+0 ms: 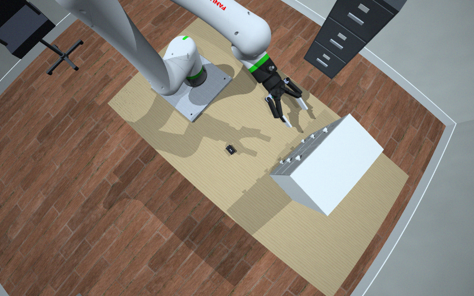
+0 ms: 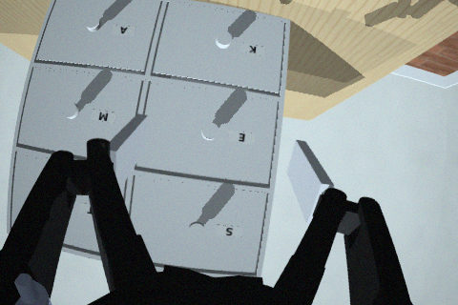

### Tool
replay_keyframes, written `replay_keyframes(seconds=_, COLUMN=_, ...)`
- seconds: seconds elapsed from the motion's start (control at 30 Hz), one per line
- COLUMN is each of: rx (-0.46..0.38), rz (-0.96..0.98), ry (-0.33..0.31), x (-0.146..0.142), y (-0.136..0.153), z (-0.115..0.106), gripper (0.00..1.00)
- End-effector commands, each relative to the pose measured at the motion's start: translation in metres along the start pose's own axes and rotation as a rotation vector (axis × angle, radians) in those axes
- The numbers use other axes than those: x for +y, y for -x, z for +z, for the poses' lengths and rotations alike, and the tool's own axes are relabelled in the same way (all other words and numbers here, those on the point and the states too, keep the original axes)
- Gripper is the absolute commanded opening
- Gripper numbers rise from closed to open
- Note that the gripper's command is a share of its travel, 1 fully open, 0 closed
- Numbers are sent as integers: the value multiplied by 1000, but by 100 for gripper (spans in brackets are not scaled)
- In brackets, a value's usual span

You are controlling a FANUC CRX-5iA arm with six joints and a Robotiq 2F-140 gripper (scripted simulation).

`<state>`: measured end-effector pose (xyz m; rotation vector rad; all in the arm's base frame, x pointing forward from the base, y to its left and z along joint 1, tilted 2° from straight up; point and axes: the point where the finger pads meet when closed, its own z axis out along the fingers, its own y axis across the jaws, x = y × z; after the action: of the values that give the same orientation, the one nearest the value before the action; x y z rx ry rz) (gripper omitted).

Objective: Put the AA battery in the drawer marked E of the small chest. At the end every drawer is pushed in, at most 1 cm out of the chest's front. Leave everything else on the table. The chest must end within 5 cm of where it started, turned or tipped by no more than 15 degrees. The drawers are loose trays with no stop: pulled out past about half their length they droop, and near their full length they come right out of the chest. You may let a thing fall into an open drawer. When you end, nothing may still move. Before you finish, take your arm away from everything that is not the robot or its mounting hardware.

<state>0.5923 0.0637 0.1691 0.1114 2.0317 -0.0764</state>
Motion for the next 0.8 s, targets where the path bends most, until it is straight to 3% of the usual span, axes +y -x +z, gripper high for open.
replay_keyframes(seconds=0.0, rx=-112, rz=7, ry=-70, x=1, y=-2, z=0, gripper=20)
replay_keyframes(seconds=0.77, rx=-112, rz=7, ry=-70, x=0, y=-1, z=4, gripper=20)
